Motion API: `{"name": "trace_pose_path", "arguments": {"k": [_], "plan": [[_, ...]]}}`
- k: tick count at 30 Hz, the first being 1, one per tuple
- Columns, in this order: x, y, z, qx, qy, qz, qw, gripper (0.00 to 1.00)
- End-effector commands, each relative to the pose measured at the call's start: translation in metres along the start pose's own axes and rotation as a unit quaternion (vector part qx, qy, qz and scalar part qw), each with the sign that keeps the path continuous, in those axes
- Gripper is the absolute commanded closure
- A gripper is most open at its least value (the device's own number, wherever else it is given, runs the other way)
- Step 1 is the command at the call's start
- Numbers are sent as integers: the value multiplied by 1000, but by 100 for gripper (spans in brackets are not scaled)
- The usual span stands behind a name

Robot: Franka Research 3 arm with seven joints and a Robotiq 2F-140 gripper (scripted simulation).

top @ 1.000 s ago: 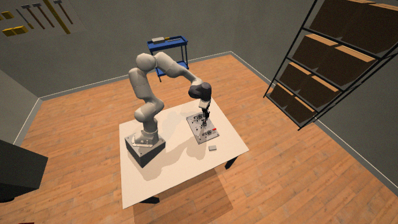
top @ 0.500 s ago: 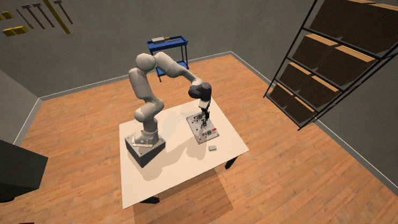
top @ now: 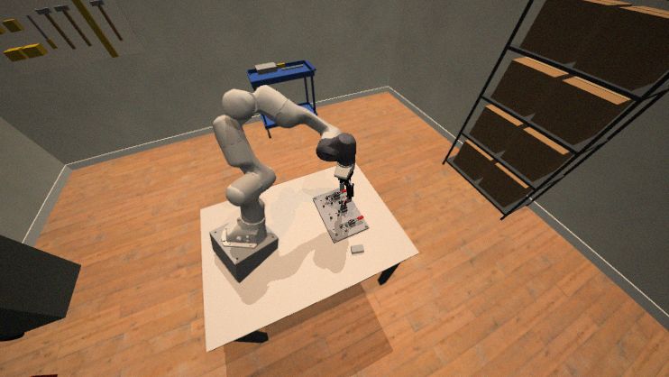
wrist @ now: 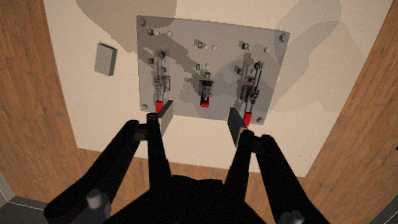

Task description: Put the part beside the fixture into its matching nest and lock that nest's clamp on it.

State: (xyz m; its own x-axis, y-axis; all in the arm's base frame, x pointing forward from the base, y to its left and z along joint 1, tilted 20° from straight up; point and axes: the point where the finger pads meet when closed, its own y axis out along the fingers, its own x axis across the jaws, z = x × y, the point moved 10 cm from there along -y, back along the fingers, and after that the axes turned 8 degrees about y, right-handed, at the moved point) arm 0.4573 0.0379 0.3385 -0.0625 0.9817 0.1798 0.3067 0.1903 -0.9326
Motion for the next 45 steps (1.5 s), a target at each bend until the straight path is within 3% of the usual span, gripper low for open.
{"name": "trace_pose_path", "arguments": {"k": [1, 15, 24, 30, 39, 41, 45], "plan": [[3, -11, 3, 10, -2, -5, 1000, 42], [1, -19, 3, 10, -2, -5, 1000, 42], [-14, -19, 3, 10, -2, -5, 1000, 42], [-44, -18, 4, 10, -2, -5, 1000, 42], [-118, -18, 4, 10, -2, -5, 1000, 42], [-118, -18, 4, 10, -2, -5, 1000, 42], [-153, -17, 5, 10, -2, -5, 1000, 42]]}}
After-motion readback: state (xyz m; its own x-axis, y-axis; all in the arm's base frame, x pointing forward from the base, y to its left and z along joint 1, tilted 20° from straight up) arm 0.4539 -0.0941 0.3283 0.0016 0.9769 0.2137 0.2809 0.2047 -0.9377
